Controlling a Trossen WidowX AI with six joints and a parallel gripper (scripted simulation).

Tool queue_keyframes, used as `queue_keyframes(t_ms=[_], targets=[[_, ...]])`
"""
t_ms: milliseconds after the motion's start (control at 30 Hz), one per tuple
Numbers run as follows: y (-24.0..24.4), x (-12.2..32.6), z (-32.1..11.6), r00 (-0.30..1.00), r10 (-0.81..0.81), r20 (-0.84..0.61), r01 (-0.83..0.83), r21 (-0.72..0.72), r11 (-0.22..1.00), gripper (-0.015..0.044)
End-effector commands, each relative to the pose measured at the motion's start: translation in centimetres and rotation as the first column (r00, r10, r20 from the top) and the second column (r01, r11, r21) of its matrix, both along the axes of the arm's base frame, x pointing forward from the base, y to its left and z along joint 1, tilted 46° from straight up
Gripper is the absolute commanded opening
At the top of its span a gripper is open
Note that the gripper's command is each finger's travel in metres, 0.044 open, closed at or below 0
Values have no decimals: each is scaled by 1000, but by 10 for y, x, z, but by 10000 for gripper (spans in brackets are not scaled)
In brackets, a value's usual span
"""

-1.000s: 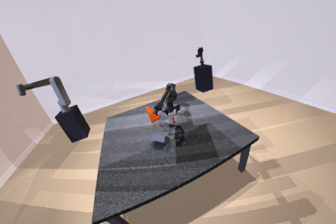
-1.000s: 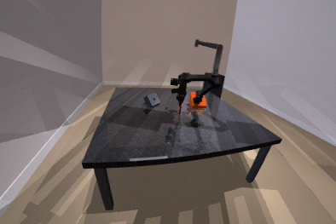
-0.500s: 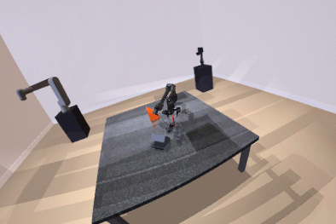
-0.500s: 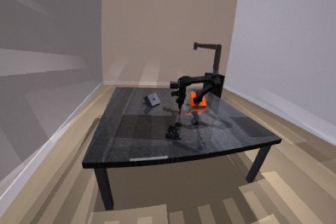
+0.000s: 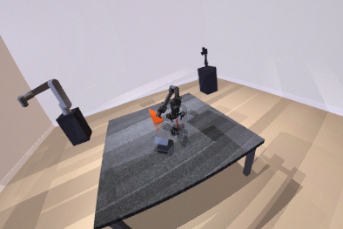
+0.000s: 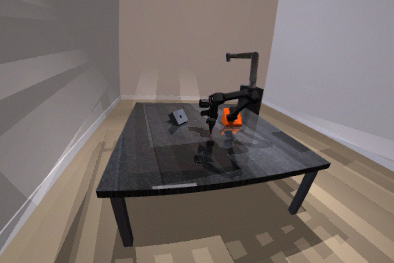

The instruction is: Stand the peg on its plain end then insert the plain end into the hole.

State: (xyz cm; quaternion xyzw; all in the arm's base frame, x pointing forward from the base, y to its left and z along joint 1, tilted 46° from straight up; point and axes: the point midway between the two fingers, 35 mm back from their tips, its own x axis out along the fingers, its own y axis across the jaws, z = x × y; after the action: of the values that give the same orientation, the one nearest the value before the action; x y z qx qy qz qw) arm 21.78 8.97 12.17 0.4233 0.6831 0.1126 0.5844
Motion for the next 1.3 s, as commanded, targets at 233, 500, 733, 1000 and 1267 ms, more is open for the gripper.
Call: queue_keyframes(t_ms=[233,500,733,1000,1267], targets=[[0,0,0,1000,0,1,0,0,1000,204],[0,0,0,1000,0,1,0,0,1000,33],[-1,0,1,1000,0,1,0,0,1000,0],[-18,2,15,1000,-2,-1,2,-7,1000,0],[-38,2,34,1000,-3,-4,3,-7,1000,0]])
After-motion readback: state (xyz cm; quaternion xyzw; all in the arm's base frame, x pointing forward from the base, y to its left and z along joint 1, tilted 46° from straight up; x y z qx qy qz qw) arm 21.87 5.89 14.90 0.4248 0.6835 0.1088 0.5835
